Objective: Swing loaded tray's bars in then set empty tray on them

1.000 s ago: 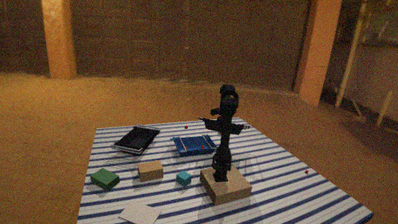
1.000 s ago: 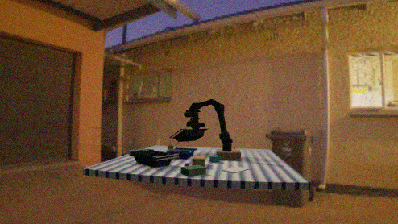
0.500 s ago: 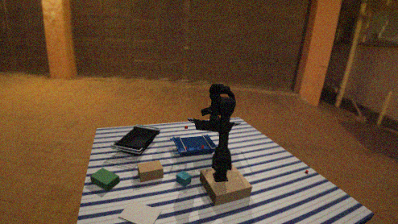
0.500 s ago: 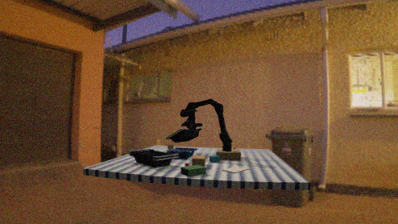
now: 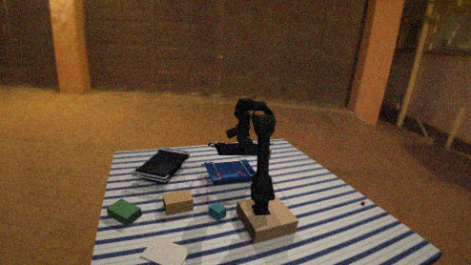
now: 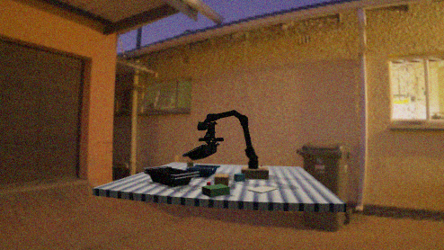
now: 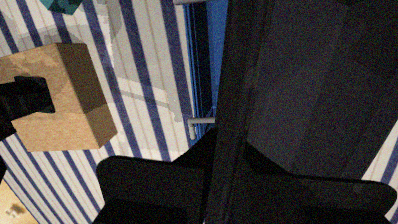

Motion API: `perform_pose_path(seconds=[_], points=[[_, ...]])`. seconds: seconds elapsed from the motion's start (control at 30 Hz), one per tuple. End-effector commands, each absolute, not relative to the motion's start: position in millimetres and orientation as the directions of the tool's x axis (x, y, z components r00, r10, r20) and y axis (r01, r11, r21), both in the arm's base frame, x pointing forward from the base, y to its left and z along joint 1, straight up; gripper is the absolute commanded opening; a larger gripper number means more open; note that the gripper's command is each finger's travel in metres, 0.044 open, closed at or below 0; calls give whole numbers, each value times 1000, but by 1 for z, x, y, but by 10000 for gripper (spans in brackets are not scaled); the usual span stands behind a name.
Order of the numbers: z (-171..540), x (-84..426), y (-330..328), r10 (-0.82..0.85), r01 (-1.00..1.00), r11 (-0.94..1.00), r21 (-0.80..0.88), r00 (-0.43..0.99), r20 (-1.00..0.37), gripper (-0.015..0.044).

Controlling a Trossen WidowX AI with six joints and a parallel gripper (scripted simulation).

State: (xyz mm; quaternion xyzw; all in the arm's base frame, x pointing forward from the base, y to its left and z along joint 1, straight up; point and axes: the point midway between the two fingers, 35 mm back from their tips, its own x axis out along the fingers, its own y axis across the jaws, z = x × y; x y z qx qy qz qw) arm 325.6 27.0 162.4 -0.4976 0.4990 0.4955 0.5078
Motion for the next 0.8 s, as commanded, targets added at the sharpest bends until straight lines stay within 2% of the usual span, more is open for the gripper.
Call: perform_pose_path(seconds=[0.0, 0.23, 0.77], points=[[167, 325, 41, 3, -998, -46, -31, 31, -1000, 0], [167, 321, 65, 5, -990, -136, -31, 31, -1000, 0], [167, 321, 66, 5, -990, -138, -31, 31, -1000, 0]])
